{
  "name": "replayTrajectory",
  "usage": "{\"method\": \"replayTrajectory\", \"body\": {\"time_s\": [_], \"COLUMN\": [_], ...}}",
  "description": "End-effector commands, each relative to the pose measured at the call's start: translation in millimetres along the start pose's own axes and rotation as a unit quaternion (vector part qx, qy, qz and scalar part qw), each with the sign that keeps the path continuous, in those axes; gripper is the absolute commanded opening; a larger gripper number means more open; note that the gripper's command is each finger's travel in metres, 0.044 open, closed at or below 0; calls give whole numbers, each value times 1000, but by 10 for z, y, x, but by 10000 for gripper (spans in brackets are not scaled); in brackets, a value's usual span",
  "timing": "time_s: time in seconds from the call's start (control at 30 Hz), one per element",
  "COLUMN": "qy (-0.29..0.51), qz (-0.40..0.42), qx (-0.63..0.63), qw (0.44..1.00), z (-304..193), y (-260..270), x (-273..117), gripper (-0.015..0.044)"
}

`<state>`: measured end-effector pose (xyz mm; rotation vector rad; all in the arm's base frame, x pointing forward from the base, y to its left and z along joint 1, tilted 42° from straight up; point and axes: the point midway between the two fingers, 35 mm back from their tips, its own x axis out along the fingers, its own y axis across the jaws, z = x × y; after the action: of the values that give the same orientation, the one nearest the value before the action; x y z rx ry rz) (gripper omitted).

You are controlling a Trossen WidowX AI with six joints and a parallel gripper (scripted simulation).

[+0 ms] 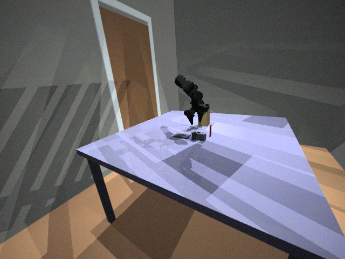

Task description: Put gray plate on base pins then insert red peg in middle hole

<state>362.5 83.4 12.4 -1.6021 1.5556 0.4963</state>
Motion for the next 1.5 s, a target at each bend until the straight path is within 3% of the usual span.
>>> {"method": "replayTrajectory", "body": {"time_s": [0.0, 0.2, 0.3, 0.5, 1.47], "qy": [22, 22, 23, 23, 26], "qz": [37, 37, 36, 36, 35], "qx": [-111, -111, -111, -110, -109], "qw": [993, 993, 993, 993, 993], "z": [21, 48, 31, 31, 5], "y": [262, 238, 257, 253, 276], "x": [66, 97, 391, 551, 999], "gripper": [440, 440, 440, 440, 440]}}
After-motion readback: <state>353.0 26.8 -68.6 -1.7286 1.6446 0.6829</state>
